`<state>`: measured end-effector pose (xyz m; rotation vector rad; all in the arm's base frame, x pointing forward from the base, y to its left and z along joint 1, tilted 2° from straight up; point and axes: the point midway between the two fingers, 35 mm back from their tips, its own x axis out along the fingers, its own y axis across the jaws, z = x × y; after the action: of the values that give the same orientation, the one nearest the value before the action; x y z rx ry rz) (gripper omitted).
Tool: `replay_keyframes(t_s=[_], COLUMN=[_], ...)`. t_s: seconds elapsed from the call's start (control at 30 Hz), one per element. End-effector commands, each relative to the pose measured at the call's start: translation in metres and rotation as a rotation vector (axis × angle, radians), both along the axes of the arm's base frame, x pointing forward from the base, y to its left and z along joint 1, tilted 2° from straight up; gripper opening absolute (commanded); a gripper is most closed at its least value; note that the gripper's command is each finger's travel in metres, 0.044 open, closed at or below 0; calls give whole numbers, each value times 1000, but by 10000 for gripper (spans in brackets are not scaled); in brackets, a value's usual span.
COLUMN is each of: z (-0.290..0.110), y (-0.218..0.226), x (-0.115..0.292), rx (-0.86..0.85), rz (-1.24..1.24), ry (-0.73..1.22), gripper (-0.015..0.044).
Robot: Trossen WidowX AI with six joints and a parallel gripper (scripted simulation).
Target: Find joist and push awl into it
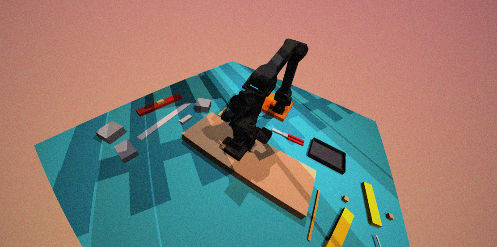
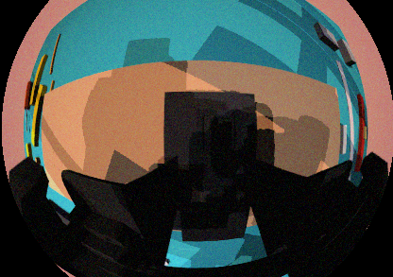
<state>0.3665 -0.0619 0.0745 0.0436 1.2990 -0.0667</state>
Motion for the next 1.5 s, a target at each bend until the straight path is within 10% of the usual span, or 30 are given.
replay_keyframes(t_s=[0.0,1.47], z=[0,1], y=[18,184], x=[0,12], rx=[3,18], rz=[2,3], ry=[-1,-2], gripper=[0,0])
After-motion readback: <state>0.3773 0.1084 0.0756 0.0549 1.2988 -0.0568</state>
